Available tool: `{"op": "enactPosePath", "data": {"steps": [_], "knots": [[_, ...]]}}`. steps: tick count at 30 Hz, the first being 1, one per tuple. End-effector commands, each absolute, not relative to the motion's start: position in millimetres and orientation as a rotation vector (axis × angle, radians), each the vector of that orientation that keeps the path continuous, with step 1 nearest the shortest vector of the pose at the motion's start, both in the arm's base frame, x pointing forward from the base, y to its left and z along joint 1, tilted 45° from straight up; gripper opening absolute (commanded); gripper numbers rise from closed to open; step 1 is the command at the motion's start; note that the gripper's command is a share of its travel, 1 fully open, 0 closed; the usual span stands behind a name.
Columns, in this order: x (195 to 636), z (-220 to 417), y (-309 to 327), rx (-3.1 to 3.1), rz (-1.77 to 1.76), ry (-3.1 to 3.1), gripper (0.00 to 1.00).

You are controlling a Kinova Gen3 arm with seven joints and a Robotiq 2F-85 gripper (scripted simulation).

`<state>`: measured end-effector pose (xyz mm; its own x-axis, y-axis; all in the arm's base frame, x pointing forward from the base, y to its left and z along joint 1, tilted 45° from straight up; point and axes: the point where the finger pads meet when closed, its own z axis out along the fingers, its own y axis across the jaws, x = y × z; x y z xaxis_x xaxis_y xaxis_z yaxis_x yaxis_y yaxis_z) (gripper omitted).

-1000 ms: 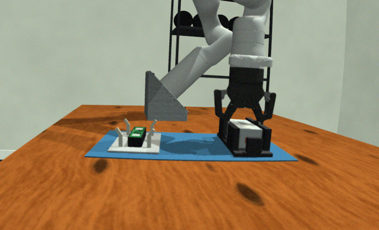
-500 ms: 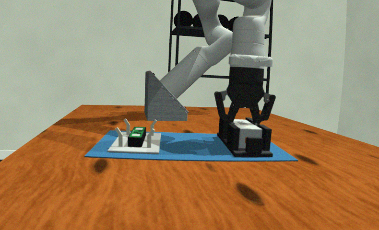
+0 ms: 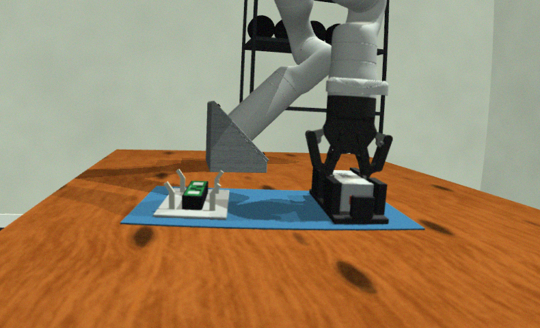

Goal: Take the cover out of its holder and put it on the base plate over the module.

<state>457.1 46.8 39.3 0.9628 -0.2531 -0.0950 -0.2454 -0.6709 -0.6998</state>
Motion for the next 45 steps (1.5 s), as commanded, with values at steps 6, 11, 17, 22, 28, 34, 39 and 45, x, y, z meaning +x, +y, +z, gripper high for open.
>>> {"op": "enactPosePath", "data": {"steps": [6, 11, 17, 22, 28, 34, 39, 45], "knots": [[457.5, 39.7, 46.1, -2.332, -0.015, 0.349, 0.00], [457.5, 39.7, 46.1, -2.332, -0.015, 0.349, 0.00], [457.5, 39.7, 46.1, -2.332, -0.015, 0.349, 0.00], [456.8, 43.9, 41.9, -2.332, -0.015, 0.349, 0.00], [454.8, 56.7, 29.3, -2.332, -0.015, 0.349, 0.00], [454.1, 60.9, 25.2, -2.332, -0.015, 0.349, 0.00], [450.6, 63.2, 24.3, -2.332, -0.004, 0.342, 0.00], [448.5, 76.0, 11.8, -2.332, -0.004, 0.342, 0.00]]}}
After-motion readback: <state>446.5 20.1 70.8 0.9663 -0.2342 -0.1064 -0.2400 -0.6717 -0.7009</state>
